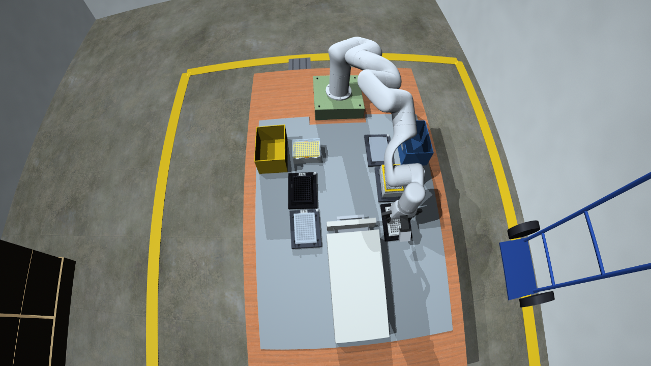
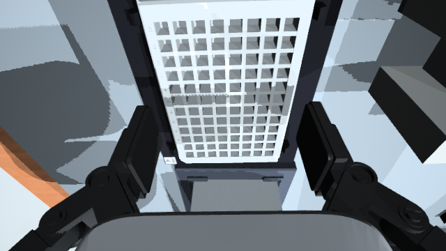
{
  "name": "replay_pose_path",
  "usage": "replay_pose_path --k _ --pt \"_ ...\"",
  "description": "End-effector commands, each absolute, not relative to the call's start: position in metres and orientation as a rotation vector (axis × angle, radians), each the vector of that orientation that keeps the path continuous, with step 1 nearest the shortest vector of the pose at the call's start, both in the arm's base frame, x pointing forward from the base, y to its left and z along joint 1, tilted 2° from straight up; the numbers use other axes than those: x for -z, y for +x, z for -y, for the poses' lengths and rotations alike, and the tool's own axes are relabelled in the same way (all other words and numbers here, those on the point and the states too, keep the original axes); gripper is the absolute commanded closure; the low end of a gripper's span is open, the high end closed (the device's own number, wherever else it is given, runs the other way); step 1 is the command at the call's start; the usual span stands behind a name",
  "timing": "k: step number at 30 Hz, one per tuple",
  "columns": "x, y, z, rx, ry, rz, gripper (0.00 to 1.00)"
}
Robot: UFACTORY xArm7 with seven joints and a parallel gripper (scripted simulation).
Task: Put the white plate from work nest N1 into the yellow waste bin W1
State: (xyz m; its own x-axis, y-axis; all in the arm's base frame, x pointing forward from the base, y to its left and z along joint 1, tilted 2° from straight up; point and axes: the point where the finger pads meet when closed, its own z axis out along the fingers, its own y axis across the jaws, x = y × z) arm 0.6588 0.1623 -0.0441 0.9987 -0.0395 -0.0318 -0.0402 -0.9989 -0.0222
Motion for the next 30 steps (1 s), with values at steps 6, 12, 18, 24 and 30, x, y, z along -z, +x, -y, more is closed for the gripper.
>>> replay_pose_path --k 6,12,18,24,30 --pt "0.047 0.660 -0.163 -0.041 -3.117 -0.062 0.00" --pt "0.051 0.660 -0.163 -0.041 -3.117 -0.062 0.00" --pt "0.055 0.660 -0.163 -0.041 -3.117 -0.062 0.00" --pt "0.058 0.660 -0.163 -0.041 -3.117 -0.062 0.00" --pt "0.060 0.660 -0.163 -0.041 -3.117 -0.062 0.00"
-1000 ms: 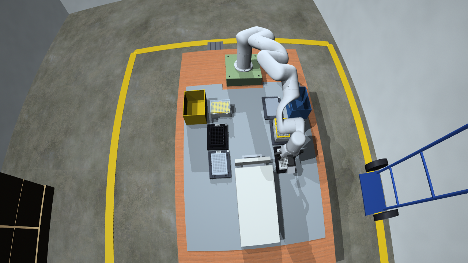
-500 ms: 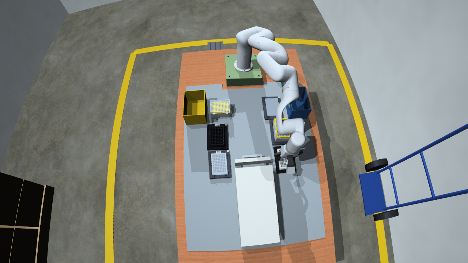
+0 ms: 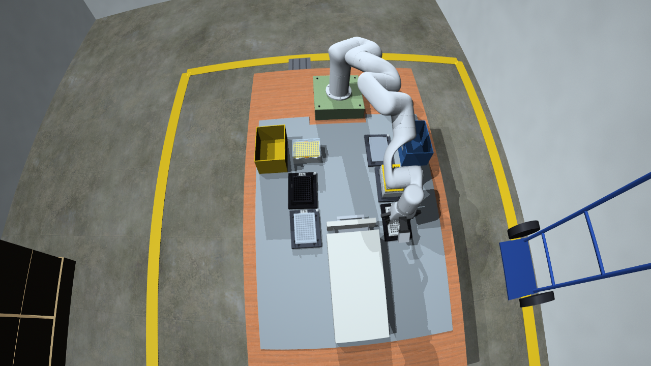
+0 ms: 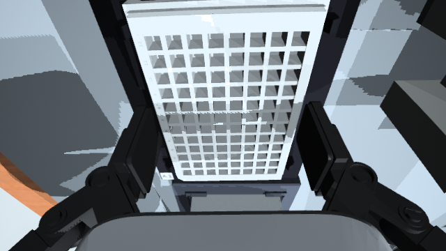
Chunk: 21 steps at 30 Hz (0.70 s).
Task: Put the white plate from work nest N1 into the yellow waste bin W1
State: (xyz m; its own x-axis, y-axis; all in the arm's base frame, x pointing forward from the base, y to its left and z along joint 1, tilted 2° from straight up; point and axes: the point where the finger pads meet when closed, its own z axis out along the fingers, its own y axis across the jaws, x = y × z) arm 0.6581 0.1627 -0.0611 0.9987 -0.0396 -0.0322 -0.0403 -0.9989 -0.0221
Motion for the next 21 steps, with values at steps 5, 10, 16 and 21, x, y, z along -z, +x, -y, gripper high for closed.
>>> replay_pose_path --k 5,10,16,21 --pt "0.0602 0.6601 -0.1631 -0.041 -3.117 -0.062 0.00" --pt "0.0602 0.6601 -0.1631 -0.041 -3.117 -0.062 0.00" --pt "0.0601 0.6602 -0.1631 -0.041 -3.117 -0.062 0.00" --pt "0.0591 0.6602 -0.1631 -0.041 -3.117 -0.062 1.00"
